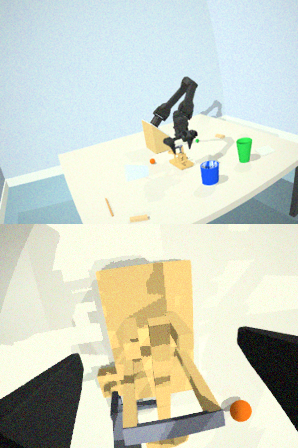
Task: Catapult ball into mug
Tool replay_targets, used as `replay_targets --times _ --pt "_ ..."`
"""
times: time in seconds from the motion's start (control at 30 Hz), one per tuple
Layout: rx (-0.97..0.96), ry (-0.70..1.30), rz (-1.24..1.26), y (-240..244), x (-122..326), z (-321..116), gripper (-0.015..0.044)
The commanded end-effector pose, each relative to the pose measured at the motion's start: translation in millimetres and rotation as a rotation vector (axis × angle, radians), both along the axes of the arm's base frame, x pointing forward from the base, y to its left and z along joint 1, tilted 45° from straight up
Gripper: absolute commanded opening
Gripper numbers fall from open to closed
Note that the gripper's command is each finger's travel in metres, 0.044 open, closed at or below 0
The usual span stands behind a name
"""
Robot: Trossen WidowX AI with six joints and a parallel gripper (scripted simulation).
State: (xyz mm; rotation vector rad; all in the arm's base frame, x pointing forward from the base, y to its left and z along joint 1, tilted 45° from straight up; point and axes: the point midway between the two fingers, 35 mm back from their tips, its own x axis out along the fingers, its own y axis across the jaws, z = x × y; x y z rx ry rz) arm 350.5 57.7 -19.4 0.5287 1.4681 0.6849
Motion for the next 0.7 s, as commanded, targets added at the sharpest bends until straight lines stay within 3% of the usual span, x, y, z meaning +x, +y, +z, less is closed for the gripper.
replay_targets --times 0.0,0.67 --pt "0.004 0.009 -0.005 3.8 -1.3 -5.9 0.0440" --pt "0.005 0.009 -0.005 27.0 -1.7 -29.1 0.0440"
